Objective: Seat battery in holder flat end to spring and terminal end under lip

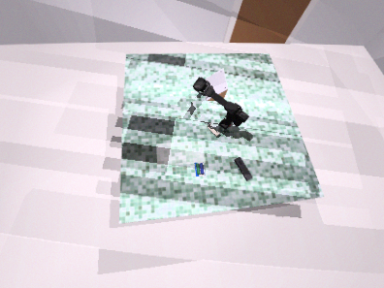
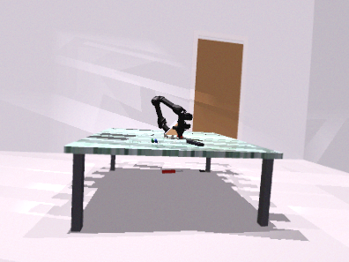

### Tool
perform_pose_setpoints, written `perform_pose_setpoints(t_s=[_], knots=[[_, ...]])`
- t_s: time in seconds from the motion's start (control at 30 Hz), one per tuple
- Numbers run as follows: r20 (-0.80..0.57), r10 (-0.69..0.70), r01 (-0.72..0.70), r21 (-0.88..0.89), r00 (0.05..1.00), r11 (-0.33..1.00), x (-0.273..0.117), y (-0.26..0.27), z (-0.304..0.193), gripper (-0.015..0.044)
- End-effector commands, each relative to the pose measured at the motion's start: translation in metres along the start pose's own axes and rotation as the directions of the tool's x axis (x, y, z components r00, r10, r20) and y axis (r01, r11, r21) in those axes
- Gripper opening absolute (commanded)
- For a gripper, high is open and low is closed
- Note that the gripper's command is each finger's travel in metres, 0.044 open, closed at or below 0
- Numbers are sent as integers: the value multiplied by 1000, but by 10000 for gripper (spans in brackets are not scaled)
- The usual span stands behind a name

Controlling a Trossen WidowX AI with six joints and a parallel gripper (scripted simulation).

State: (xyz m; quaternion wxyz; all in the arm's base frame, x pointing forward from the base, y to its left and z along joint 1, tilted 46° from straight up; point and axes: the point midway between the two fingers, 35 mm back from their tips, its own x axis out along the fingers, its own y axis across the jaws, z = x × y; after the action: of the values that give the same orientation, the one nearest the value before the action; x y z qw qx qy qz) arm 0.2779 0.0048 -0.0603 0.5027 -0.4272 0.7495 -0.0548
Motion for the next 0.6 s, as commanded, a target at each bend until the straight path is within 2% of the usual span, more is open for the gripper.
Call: perform_pose_setpoints(t_s=[0.0,0.2,0.4,0.57], knots=[[-3,-3,3,-8,1000,1000,1,0,-1,64],[-2,-3,3,-8,1000,1000,0,0,0,59],[-1,-1,1,-8,1000,1000,-44,0,0,59],[-1,-1,1,-8,1000,1000,-49,1,0,59]])
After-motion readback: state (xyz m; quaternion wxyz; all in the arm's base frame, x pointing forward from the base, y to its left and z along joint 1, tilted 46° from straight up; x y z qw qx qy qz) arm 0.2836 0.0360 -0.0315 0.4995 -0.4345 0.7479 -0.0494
